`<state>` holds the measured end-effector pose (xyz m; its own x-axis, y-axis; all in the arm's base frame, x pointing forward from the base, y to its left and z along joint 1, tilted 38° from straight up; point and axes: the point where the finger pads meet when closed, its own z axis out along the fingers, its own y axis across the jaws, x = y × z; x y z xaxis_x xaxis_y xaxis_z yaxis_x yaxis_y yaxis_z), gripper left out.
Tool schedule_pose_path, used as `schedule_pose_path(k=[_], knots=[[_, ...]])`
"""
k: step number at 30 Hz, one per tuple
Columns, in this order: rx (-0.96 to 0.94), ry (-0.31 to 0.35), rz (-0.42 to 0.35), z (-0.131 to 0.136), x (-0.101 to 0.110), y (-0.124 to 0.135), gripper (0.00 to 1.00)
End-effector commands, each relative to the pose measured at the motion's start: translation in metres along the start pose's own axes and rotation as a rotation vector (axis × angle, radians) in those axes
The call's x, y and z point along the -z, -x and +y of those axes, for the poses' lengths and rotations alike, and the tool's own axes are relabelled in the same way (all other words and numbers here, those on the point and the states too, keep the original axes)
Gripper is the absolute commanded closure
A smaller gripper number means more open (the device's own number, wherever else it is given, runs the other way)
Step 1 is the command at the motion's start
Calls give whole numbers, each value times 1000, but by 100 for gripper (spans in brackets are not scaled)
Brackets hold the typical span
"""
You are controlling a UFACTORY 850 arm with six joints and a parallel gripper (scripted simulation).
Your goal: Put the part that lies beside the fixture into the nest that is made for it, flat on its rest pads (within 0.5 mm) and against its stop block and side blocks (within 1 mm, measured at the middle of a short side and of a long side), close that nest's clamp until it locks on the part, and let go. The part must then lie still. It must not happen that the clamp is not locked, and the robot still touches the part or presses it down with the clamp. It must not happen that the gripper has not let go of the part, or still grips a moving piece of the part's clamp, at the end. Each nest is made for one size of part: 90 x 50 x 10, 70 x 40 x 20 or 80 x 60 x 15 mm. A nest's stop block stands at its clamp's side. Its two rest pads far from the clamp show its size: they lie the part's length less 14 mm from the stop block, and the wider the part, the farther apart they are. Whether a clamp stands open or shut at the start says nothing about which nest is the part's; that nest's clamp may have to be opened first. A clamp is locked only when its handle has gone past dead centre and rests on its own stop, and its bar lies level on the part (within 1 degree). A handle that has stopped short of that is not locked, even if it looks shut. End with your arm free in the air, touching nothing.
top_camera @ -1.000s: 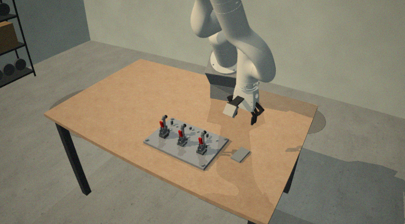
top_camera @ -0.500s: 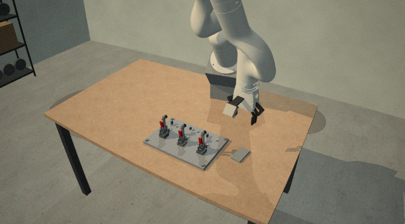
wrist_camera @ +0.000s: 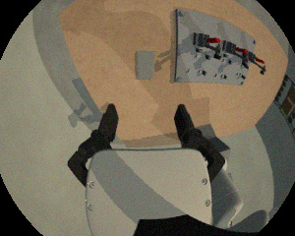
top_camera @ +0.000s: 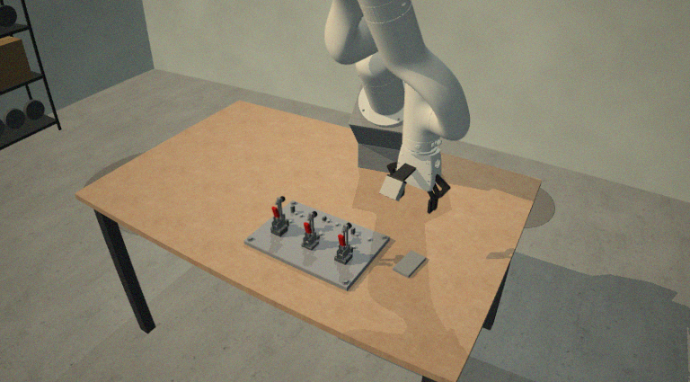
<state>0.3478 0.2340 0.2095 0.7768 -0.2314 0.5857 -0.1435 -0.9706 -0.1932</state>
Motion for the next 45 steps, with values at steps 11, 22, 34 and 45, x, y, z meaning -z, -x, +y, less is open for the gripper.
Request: schedule_pose_path(k=[11, 22, 34, 45], knots=[[0, -1, 1, 0, 0, 0, 0], [0, -1, 1, 0, -9, 0, 0], [0, -1, 1, 0, -36, 0, 0], [0, -1, 1, 0, -90, 0, 0]])
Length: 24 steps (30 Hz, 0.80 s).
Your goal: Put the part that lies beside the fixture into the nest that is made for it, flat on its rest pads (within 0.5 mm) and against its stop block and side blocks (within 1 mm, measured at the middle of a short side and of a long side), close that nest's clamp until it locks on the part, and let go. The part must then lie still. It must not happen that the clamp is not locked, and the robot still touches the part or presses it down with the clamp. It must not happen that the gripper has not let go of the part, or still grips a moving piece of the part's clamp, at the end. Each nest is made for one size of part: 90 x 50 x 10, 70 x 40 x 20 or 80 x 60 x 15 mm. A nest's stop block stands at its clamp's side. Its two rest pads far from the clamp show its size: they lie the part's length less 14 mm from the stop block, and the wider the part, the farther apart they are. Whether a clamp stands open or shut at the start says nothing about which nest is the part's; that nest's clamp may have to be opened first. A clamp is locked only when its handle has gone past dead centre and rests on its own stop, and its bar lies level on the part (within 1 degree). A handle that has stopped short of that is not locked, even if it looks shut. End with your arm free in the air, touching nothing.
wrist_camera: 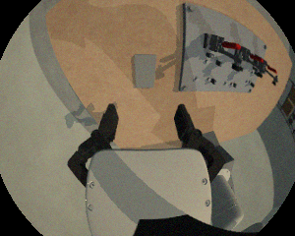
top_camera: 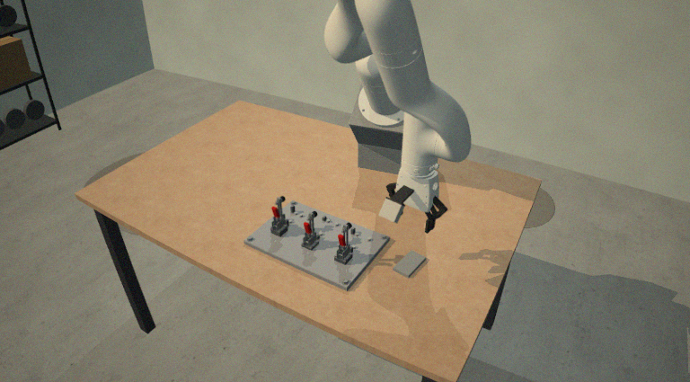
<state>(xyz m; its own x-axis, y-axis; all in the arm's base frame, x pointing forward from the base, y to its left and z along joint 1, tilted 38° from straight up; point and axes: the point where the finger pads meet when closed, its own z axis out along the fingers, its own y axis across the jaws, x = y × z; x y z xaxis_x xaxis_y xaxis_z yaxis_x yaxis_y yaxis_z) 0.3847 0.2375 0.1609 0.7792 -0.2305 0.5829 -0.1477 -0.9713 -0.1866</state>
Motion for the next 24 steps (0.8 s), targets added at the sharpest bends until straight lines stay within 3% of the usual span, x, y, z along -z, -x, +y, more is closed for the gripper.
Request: schedule_pose_path(k=[1, 14, 24], knots=[[-1, -9, 4, -1, -29, -1, 0], [-1, -9, 4, -2, -87, -1, 0], [-1, -9, 4, -2, -102, -1, 0]])
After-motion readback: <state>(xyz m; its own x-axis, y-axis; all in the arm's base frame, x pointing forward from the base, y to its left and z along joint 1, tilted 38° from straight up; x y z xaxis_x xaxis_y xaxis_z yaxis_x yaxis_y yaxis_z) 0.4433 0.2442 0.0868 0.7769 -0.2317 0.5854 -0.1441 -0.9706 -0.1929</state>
